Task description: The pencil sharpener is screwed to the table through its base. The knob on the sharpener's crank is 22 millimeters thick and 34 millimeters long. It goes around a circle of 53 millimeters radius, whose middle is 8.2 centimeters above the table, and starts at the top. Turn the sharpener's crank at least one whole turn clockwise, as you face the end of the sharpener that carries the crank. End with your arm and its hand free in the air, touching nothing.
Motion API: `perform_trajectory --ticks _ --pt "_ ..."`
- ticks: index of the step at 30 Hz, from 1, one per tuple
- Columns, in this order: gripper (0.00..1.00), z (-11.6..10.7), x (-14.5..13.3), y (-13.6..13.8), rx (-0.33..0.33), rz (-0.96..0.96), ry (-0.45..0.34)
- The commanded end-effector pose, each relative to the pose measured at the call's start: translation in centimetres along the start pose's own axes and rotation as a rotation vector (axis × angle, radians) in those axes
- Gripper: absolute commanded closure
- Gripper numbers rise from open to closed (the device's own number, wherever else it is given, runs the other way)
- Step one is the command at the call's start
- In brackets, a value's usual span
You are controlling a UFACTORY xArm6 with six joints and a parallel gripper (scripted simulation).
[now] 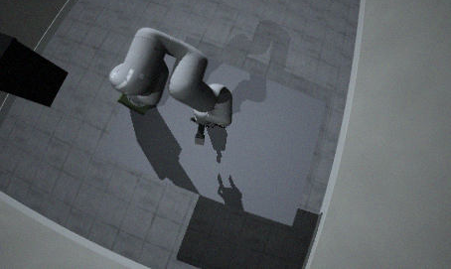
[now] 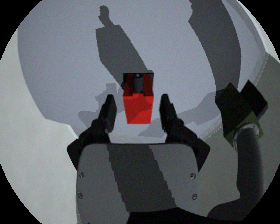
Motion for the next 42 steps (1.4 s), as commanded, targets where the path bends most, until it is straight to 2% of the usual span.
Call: perform_trajectory --ticks 1,41,42 --pt "1.0 -0.05 0.03 -0.06 0.001 0.001 -0.001" --pt "1.0 -0.05 0.03 -0.06 0.001 0.001 -0.001" --pt "0.46 -0.05 0.03 -0.06 0.001 0.001 -0.001"
Point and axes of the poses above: the point where the finger pads meet when closed, its own z axis out along the fingers, its own y axis across the jaws, x = y × z, the point moved 8 cm from there along -z, back along the fingers, and after that the axes turned 2 degrees about -z, right-handed, at the moved point
